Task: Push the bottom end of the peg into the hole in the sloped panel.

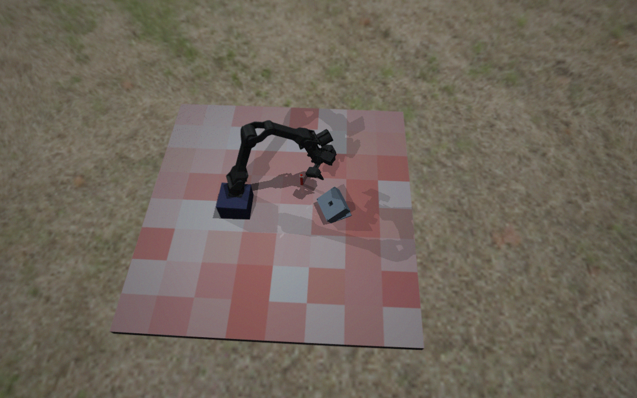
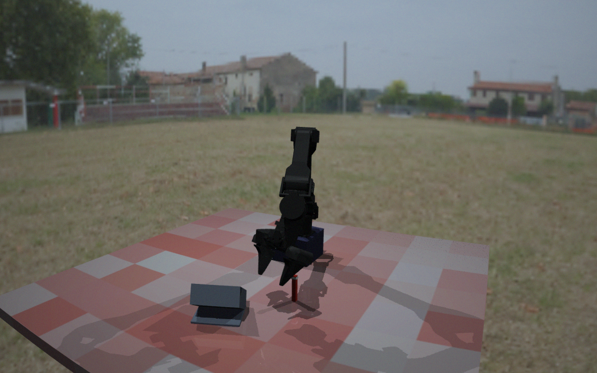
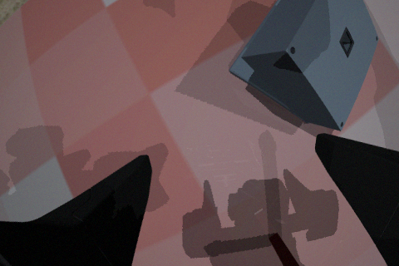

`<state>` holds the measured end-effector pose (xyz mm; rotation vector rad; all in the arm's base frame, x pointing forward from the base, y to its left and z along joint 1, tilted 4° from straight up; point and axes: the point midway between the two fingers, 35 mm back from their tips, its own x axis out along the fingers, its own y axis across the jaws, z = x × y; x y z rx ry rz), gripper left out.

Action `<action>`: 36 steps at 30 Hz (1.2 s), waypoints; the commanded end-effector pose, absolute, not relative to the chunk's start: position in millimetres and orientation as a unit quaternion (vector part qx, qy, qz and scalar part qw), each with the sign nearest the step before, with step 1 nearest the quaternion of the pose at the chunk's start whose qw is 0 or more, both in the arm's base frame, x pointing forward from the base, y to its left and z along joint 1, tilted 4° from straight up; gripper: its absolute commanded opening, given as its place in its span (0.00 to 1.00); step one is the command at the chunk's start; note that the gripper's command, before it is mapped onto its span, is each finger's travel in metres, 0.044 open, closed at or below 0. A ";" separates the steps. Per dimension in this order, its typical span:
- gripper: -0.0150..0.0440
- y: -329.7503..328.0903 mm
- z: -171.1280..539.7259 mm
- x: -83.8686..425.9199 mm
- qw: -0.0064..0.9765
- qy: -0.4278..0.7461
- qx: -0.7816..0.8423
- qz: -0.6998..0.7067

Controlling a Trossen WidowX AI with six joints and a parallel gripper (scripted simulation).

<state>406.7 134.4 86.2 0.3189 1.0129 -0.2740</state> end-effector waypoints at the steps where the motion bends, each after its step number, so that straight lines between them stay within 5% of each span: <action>1: 1.00 133.1 79.8 384.5 0.836 0.529 0.110 -0.095; 16: 1.00 128.6 63.4 296.1 0.732 0.679 -0.006 0.049; 36: 1.00 131.2 41.6 298.2 0.731 0.681 -0.007 0.051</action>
